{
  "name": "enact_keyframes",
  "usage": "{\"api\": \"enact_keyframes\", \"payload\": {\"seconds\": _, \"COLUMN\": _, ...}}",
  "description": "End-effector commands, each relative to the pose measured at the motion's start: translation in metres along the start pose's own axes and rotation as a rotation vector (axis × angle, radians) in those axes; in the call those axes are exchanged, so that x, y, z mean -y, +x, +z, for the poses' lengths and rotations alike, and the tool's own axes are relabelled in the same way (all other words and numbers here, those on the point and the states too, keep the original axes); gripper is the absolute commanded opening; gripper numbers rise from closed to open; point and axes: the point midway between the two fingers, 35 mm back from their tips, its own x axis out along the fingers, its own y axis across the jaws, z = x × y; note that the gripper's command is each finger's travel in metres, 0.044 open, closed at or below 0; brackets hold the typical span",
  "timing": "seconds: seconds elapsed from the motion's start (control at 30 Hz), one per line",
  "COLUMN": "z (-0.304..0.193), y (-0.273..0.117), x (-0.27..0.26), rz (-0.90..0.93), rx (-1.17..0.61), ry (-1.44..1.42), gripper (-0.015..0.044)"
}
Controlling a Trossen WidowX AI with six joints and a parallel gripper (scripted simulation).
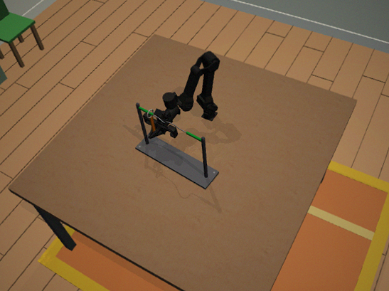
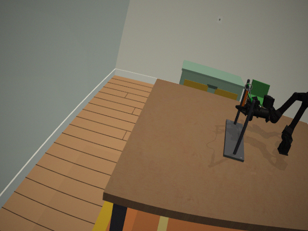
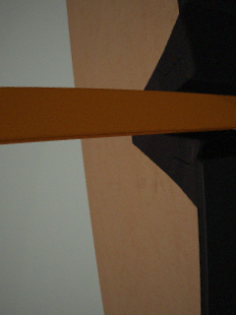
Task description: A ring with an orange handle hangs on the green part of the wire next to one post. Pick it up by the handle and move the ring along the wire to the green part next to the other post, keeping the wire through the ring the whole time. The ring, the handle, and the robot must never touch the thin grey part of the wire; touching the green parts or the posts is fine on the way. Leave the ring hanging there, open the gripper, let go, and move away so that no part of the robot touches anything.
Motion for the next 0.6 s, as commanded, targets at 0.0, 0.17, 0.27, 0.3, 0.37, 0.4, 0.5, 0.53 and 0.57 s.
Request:
{"api": "enact_keyframes", "payload": {"seconds": 0.0, "z": 0.0022, "y": 0.0002, "x": 0.0008, "rz": -0.005, "rx": 0.005, "ry": 0.0, "gripper": -0.015}}
{"api": "enact_keyframes", "payload": {"seconds": 0.17, "z": 0.0022, "y": 0.0002, "x": 0.0008, "rz": -0.005, "rx": 0.005, "ry": 0.0, "gripper": -0.015}}
{"api": "enact_keyframes", "payload": {"seconds": 0.27, "z": 0.0022, "y": 0.0002, "x": 0.0008, "rz": -0.005, "rx": 0.005, "ry": 0.0, "gripper": -0.015}}
{"api": "enact_keyframes", "payload": {"seconds": 0.3, "z": 0.0022, "y": 0.0002, "x": 0.0008, "rz": -0.005, "rx": 0.005, "ry": 0.0, "gripper": -0.015}}
{"api": "enact_keyframes", "payload": {"seconds": 0.37, "z": 0.0022, "y": 0.0002, "x": 0.0008, "rz": -0.005, "rx": 0.005, "ry": 0.0, "gripper": -0.015}}
{"api": "enact_keyframes", "payload": {"seconds": 0.4, "z": 0.0022, "y": 0.0002, "x": 0.0008, "rz": -0.005, "rx": 0.005, "ry": 0.0, "gripper": -0.015}}
{"api": "enact_keyframes", "payload": {"seconds": 0.5, "z": 0.0022, "y": 0.0002, "x": -0.0017, "rz": -0.005, "rx": 0.005, "ry": 0.0, "gripper": -0.015}}
{"api": "enact_keyframes", "payload": {"seconds": 0.53, "z": 0.0023, "y": 0.0003, "x": -0.0027, "rz": -0.004, "rx": 0.005, "ry": 0.0, "gripper": -0.015}}
{"api": "enact_keyframes", "payload": {"seconds": 0.57, "z": 0.0023, "y": 0.0003, "x": -0.0037, "rz": -0.004, "rx": 0.005, "ry": 0.0, "gripper": -0.015}}
